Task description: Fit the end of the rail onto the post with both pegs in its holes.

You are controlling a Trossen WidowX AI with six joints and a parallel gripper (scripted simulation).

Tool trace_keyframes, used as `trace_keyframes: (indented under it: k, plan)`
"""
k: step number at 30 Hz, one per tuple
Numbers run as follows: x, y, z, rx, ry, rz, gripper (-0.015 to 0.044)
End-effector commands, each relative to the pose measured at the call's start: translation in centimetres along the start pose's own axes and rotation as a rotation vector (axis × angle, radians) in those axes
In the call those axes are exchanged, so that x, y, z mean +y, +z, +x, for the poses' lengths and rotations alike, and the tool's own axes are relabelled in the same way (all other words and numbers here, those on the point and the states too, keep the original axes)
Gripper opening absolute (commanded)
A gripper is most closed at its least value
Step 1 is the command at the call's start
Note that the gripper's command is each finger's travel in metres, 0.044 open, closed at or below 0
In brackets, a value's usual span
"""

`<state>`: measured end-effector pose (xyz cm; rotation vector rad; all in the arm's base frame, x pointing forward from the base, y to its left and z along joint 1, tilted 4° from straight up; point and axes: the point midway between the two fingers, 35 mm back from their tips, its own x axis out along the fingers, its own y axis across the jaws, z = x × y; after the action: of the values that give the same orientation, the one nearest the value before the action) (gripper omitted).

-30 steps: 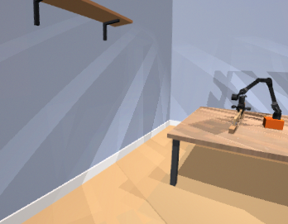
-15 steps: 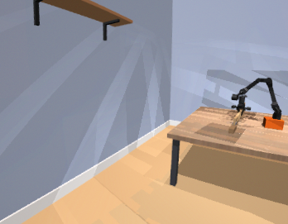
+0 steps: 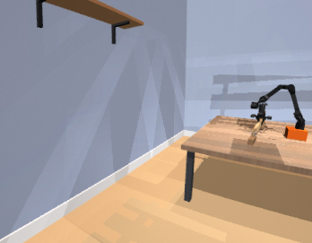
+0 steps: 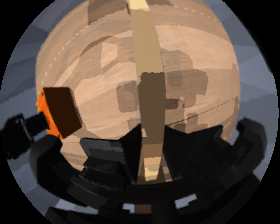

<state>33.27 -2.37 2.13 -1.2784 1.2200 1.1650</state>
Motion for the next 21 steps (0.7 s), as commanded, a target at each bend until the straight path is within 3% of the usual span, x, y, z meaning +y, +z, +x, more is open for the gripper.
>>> trace_keyframes:
  k: [1,11,16,21]
  plan:
    - [0.0,0.0,0.0,0.000,0.001,0.000,0.0184]
    - [0.0,0.0,0.0,0.000,0.001,0.000,0.0440]
    - [0.0,0.2,-0.1,0.000,0.001,0.000,0.0440]
    - [0.0,3.1,-3.0,0.002,-0.003,0.002,0.0440]
